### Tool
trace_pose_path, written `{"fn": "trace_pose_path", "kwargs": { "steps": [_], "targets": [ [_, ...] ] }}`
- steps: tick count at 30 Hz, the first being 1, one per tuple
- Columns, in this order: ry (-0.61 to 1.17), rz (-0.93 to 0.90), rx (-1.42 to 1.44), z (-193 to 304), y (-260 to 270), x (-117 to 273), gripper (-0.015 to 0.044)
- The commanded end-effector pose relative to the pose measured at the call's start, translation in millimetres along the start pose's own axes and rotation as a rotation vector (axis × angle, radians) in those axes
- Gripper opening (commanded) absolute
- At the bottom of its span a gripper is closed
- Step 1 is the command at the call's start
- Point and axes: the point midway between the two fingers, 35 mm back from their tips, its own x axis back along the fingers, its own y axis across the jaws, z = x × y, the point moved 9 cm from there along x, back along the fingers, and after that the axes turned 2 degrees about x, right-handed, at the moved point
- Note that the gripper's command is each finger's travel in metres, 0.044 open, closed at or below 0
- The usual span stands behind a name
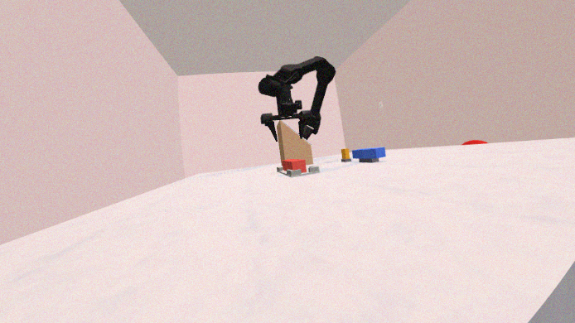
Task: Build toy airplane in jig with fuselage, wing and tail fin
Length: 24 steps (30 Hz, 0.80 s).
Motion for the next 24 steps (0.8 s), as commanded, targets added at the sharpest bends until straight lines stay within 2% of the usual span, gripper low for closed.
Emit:
{"fn": "trace_pose_path", "kwargs": {
  "steps": [1,14,17,24],
  "targets": [
    [0.007,-0.001,0.008,0,1,18,0.0440],
    [0.007,0.000,0.098,-4,1,19,0.0440],
    [0.010,0.022,0.093,-27,33,21,0.0440],
    [0.003,0.043,0.090,-72,148,16,0.0440]
  ]
}}
